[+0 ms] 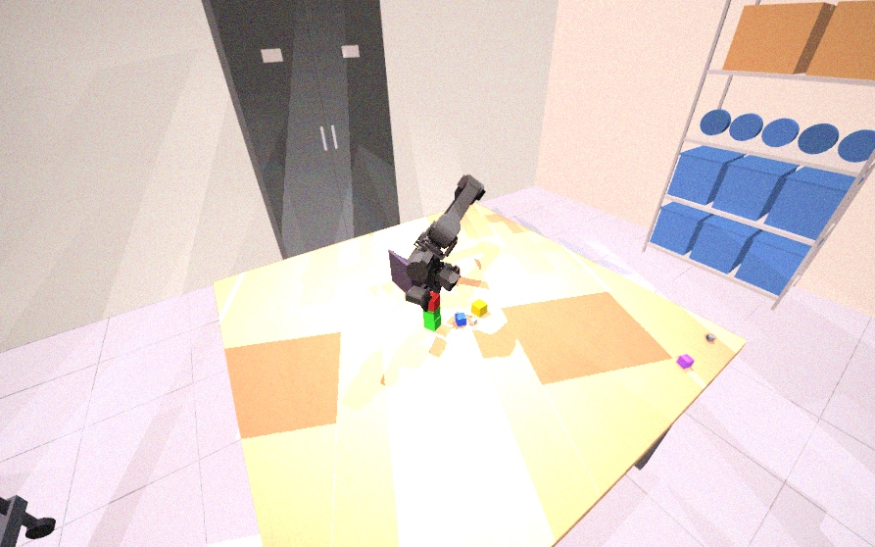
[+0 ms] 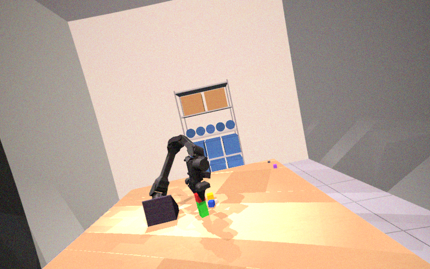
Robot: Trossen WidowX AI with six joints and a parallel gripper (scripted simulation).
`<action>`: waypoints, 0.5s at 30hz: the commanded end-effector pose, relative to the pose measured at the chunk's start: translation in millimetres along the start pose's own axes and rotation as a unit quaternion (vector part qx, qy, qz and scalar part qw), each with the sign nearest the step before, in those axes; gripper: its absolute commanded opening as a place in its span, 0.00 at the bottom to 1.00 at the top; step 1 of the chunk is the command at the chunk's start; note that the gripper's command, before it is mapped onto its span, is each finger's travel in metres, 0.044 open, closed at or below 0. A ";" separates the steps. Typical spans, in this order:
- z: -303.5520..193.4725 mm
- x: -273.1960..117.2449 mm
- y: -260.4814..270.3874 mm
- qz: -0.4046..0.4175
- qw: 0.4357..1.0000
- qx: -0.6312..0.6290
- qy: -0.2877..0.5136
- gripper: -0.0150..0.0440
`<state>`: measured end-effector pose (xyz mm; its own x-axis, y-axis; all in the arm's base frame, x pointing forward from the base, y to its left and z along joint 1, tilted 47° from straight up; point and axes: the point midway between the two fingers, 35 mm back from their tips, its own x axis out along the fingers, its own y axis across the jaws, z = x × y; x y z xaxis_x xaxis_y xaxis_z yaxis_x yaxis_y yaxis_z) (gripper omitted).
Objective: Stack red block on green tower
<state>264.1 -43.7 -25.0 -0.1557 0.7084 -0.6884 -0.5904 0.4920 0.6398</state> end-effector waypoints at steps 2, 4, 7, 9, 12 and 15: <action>0.0 0.1 -0.2 0.000 1.000 0.000 0.000 1.00; 0.0 0.1 -0.2 0.000 1.000 0.000 0.000 1.00; 0.0 0.1 -0.2 0.000 1.000 0.000 0.000 1.00; 0.0 0.1 -0.2 0.000 1.000 0.000 0.000 1.00; 0.0 0.1 -0.2 0.000 1.000 0.000 0.000 1.00; 0.0 0.1 -0.2 0.000 1.000 0.000 0.000 1.00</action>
<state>264.2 -43.7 -25.1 -0.1555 0.7082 -0.6887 -0.5908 0.4921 0.6394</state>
